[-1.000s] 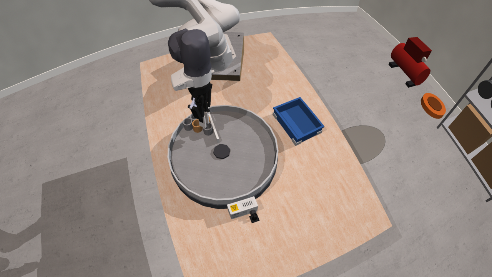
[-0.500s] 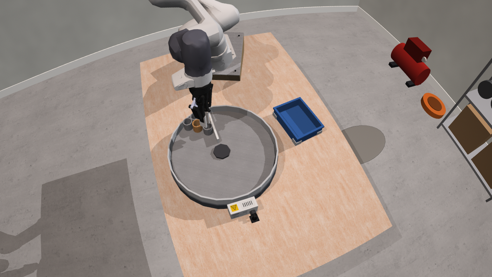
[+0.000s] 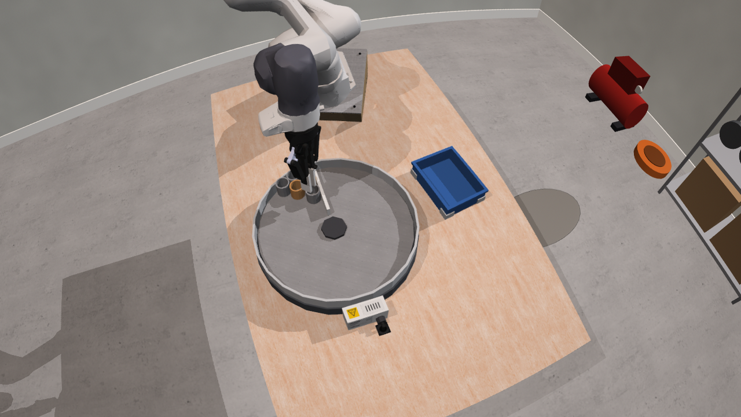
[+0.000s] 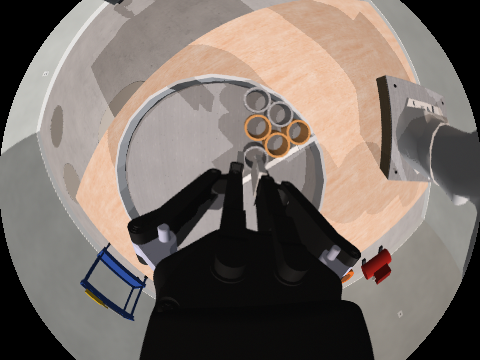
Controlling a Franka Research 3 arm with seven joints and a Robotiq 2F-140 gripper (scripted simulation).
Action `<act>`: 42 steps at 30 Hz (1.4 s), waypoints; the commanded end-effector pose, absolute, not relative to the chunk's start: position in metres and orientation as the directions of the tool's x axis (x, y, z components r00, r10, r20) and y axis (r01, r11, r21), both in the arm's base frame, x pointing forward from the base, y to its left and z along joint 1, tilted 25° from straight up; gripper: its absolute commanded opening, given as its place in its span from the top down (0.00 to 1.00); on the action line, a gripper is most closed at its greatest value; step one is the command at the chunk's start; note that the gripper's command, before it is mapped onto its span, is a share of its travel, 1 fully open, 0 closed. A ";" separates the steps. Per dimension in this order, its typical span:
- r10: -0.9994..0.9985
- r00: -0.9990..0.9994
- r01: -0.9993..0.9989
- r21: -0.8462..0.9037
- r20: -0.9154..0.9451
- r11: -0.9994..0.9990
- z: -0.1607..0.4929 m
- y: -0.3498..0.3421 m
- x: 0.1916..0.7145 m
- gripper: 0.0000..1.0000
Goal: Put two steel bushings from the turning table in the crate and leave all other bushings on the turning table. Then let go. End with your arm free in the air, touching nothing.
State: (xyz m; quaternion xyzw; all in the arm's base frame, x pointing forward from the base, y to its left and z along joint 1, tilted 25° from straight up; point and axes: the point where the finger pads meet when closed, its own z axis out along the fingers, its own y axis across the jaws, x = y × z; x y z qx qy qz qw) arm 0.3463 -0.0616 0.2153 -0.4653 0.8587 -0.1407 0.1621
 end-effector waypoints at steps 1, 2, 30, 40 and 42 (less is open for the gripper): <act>-0.842 -0.519 -0.751 -0.392 -0.147 0.531 0.215 -0.061 0.346 0.90; -0.842 -0.519 -0.751 -0.392 -0.147 0.531 0.215 -0.061 0.346 0.90; -0.842 -0.519 -0.751 -0.392 -0.147 0.531 0.193 -0.064 0.355 0.90; -0.842 -0.519 -0.751 -0.392 -0.147 0.531 0.193 -0.064 0.355 0.90; -0.842 -0.519 -0.751 -0.392 -0.147 0.531 0.193 -0.064 0.355 0.90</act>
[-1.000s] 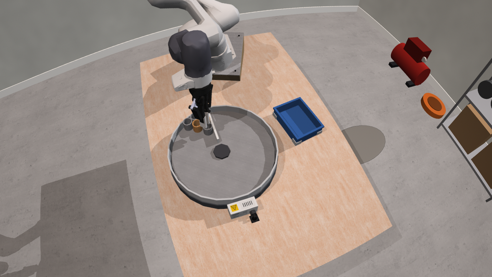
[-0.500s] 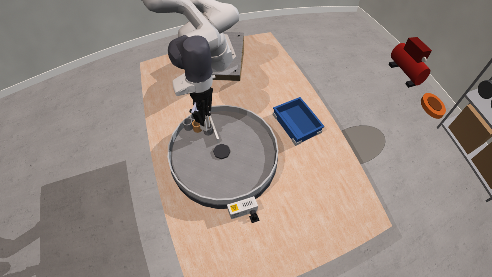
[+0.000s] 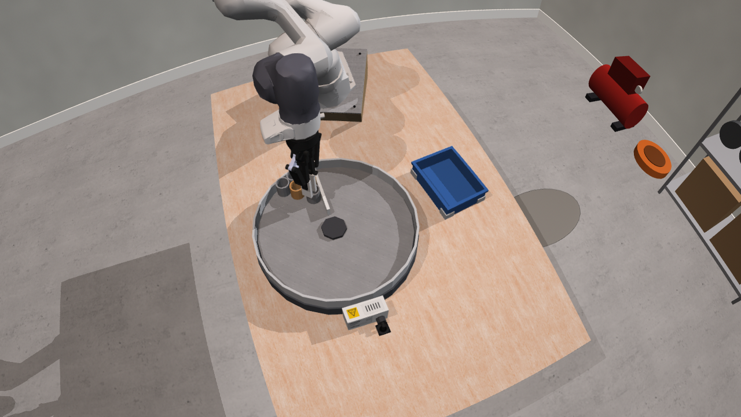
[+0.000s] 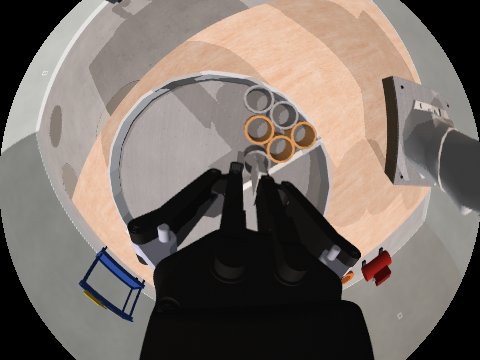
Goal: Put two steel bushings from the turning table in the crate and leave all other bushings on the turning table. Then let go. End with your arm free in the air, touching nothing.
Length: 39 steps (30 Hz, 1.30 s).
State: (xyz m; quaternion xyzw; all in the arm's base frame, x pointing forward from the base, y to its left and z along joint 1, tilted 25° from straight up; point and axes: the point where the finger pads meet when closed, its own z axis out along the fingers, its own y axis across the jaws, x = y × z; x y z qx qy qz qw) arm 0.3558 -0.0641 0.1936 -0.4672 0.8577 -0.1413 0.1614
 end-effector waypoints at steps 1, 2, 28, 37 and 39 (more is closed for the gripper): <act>-0.842 -0.519 -0.751 -0.392 -0.147 0.531 0.193 -0.064 0.355 0.90; -0.842 -0.519 -0.751 -0.392 -0.147 0.531 0.193 -0.064 0.355 0.90; -0.842 -0.518 -0.751 -0.393 -0.148 0.531 0.179 -0.065 0.362 0.90; -0.842 -0.518 -0.751 -0.393 -0.148 0.531 0.179 -0.065 0.362 0.90; -0.842 -0.518 -0.751 -0.393 -0.148 0.531 0.179 -0.065 0.362 0.90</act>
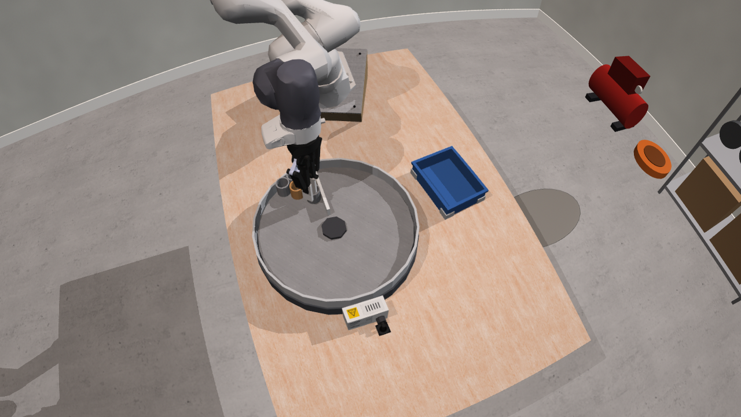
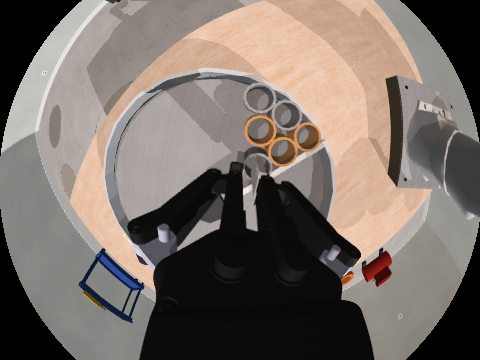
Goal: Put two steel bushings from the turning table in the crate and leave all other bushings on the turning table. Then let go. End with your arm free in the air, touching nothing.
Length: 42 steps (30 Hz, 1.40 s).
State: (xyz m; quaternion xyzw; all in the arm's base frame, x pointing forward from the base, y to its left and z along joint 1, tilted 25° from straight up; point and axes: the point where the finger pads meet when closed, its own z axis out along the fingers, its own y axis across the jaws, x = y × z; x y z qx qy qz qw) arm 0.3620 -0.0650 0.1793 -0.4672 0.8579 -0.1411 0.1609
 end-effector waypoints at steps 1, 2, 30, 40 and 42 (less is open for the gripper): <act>-0.842 -0.518 -0.751 -0.393 -0.148 0.531 0.179 -0.065 0.362 0.90; -0.842 -0.518 -0.751 -0.393 -0.148 0.531 0.179 -0.065 0.362 0.90; -0.842 -0.518 -0.751 -0.393 -0.148 0.531 0.179 -0.065 0.362 1.00; -0.842 -0.518 -0.751 -0.393 -0.148 0.531 0.179 -0.065 0.362 1.00; -0.842 -0.518 -0.751 -0.393 -0.148 0.531 0.179 -0.065 0.362 1.00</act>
